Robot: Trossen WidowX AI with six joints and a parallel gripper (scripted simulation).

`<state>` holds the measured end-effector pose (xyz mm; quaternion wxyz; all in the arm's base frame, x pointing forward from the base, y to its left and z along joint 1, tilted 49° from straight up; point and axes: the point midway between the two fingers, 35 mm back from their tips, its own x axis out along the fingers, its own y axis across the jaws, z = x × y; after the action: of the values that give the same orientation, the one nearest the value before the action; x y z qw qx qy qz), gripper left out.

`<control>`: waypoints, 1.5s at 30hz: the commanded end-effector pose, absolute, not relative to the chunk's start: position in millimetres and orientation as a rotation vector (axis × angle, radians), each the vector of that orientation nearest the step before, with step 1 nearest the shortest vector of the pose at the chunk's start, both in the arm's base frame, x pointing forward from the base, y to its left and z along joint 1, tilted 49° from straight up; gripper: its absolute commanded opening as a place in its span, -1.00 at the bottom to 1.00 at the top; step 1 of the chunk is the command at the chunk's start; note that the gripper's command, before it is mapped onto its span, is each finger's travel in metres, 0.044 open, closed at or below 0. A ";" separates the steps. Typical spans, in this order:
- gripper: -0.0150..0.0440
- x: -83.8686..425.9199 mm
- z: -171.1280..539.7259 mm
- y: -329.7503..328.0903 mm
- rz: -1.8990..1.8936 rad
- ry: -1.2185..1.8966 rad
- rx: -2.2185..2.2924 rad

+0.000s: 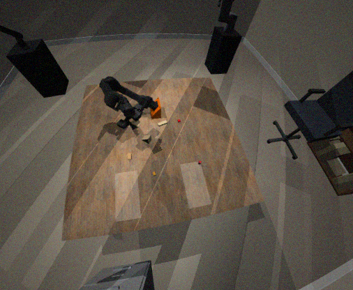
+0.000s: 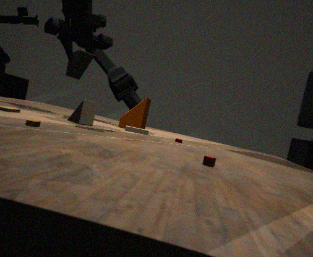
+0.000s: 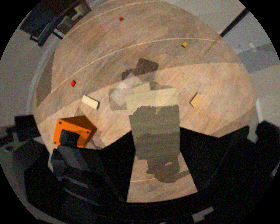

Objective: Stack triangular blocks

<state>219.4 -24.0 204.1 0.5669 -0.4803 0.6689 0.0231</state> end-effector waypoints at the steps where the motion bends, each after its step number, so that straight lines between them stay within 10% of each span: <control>1: -0.49 206.2 203.9 -26.3 0.064 1.570 -1.129; 45: -0.49 234.1 111.6 -79.2 0.017 1.713 -1.133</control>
<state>236.2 -77.9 112.6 0.5225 -0.4660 0.7140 0.0038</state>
